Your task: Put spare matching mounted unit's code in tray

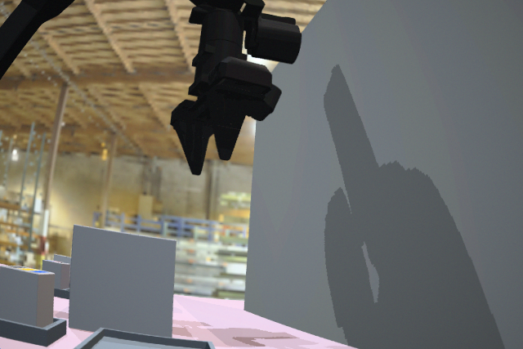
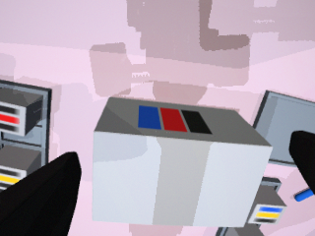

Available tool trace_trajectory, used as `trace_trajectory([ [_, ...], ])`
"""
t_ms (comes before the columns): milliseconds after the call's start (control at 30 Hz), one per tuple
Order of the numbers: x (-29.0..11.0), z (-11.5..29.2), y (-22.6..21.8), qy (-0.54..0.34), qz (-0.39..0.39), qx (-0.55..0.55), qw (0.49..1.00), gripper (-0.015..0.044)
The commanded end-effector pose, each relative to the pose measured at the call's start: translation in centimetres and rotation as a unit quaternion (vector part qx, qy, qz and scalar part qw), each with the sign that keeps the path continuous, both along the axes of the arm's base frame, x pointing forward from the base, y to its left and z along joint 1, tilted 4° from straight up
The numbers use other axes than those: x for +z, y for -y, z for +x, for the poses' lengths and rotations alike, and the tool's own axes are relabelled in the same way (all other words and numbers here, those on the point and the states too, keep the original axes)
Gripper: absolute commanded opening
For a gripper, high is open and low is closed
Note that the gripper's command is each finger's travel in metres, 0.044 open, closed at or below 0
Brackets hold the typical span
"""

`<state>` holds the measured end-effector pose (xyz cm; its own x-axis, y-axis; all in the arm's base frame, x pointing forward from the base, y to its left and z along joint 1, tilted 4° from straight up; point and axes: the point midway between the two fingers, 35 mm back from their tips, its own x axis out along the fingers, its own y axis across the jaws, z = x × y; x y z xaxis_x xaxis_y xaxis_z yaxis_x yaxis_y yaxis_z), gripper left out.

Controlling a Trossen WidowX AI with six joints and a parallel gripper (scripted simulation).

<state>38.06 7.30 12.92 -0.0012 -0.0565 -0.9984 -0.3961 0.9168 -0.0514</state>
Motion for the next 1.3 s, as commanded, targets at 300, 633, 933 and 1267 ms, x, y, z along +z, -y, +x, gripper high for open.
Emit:
trace_trajectory([
  [300,-6.2,-8.6,-18.8,-0.038,0.012,0.581,0.813,0.044],
  [633,-7.1,-9.7,-19.9,-0.039,0.013,0.618,0.785,0.0387],
  [933,-10.6,-10.4,-19.3,-0.039,0.013,0.618,0.785,0.03],
  [1267,-11.3,-10.3,-19.3,-0.039,0.013,0.618,0.785,0.03],
])
